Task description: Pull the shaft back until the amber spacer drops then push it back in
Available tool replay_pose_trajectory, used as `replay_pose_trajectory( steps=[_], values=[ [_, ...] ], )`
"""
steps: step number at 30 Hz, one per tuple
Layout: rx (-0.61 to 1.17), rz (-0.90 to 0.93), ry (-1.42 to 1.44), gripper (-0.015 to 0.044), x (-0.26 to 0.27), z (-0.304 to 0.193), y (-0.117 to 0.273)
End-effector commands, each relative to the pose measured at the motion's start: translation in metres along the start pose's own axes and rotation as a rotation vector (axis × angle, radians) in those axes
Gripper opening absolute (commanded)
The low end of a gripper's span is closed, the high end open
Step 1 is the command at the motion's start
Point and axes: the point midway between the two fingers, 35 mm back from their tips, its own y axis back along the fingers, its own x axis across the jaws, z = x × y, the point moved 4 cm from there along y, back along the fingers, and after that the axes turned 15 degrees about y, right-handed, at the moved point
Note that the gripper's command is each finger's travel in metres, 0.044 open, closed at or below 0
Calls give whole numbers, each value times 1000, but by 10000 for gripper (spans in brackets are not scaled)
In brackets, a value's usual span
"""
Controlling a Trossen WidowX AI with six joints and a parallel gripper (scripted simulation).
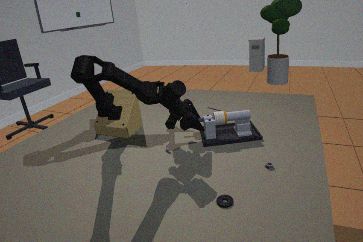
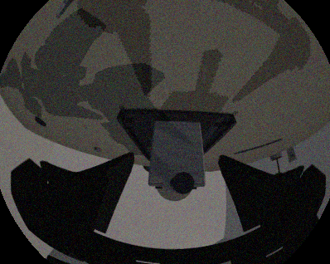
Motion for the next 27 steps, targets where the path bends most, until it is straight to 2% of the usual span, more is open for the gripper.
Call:
replay_pose_trajectory(
  steps=[1,15,27],
  values=[
    [2,-3,6,440,-1,0,-1],
    [2,-3,6,440,-2,0,-1],
    [1,2,-1,125,0,0,-1]
  ],
)
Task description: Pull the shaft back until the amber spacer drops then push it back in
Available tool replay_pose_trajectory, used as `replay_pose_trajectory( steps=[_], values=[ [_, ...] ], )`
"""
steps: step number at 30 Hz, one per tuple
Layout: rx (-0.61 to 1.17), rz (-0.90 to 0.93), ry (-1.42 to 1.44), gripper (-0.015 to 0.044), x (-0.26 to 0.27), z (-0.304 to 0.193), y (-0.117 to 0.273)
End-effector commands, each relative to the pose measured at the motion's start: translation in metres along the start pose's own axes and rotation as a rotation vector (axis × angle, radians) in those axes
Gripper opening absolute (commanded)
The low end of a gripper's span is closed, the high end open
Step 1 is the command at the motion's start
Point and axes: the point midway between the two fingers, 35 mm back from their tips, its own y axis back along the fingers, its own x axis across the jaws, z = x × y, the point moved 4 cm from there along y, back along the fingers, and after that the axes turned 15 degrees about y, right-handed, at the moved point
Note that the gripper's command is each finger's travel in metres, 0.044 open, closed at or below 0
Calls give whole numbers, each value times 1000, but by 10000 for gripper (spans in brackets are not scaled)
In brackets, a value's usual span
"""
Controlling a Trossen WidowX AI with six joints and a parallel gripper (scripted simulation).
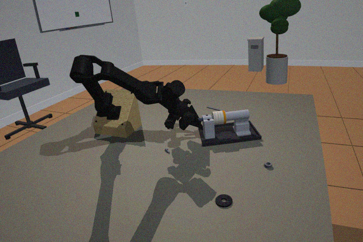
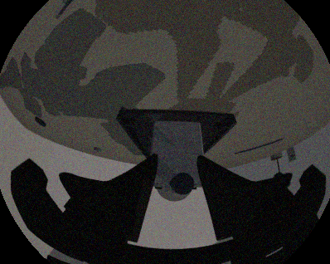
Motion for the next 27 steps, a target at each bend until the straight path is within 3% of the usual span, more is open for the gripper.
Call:
replay_pose_trajectory(
  steps=[1,3,10,27],
  values=[
    [0,0,0,99,0,0,0],
    [0,0,0,46,0,0,0],
    [0,-1,1,0,0,0,0],
    [0,-4,7,0,-2,7,7]
  ],
)
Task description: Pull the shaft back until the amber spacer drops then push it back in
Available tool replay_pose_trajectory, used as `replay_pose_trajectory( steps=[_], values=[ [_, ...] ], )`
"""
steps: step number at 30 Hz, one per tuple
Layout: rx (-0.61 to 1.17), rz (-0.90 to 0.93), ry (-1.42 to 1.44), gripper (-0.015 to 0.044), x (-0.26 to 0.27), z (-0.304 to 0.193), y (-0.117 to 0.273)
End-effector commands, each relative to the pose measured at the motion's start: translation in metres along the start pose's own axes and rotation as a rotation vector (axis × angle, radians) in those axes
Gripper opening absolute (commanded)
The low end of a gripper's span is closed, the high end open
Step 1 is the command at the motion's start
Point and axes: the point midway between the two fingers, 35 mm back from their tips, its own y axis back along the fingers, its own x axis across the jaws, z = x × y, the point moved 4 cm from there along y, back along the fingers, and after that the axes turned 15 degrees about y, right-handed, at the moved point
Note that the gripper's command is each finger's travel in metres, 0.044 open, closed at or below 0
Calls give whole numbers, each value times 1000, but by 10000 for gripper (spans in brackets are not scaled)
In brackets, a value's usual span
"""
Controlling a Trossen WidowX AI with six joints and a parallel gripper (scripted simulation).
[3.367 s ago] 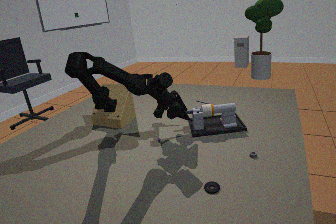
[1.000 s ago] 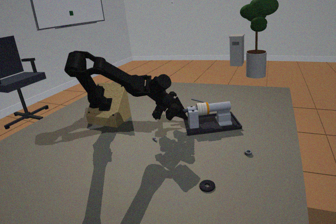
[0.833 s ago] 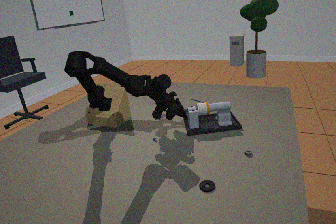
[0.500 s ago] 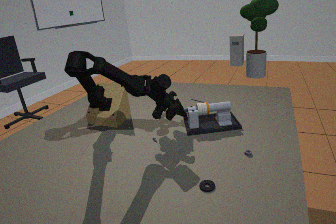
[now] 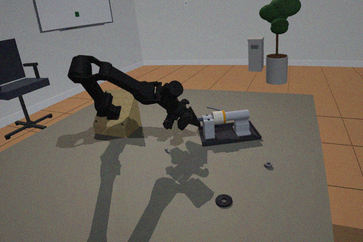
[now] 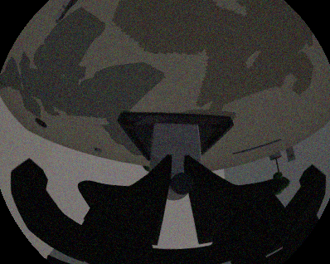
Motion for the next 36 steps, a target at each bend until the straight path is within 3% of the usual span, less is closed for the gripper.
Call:
replay_pose_trajectory(
  steps=[1,36],
  values=[
    [-4,2,6,0,0,3,3],
    [-4,2,6,0,-1,7,7]
  ],
)
